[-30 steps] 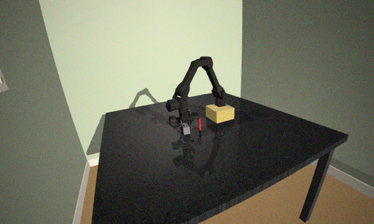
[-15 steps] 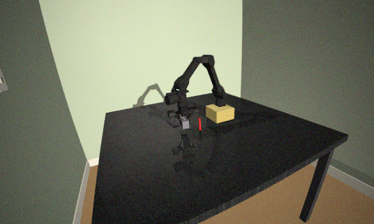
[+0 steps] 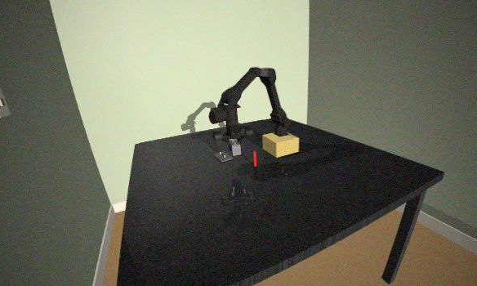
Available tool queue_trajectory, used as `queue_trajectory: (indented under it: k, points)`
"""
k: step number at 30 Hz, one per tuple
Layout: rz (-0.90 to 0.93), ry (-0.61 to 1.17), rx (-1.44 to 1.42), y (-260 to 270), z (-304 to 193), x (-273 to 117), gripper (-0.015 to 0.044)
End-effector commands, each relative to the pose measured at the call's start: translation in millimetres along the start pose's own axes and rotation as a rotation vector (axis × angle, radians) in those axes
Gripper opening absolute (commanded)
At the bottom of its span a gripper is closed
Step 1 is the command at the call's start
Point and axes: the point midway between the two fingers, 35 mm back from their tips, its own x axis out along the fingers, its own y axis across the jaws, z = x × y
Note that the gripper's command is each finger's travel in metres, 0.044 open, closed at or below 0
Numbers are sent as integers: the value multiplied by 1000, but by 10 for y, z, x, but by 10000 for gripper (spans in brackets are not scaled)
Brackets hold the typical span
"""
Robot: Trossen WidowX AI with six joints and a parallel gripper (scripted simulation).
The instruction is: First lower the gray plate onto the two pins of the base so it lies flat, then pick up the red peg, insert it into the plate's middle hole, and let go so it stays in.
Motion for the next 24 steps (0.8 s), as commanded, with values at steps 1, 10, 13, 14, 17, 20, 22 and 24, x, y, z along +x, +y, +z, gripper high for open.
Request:
queue_trajectory:
  k: [1, 10, 13, 14, 17, 20, 22, 24]
  points:
    - [-16, -8, 3, -17, 16, -166, 0]
    - [-16, -8, 3, 36, 2, -435, 0]
    - [-16, -8, 3, 36, -1, -440, 0]
    - [-16, -7, 3, 33, -7, -436, 0]
    - [-15, -4, 3, 9, -53, -412, 0]
    - [-15, 1, 3, -30, -130, -371, 0]
    - [-15, 4, 4, -55, -184, -342, 0]
    - [-15, 4, -7, -82, -231, -315, 0]
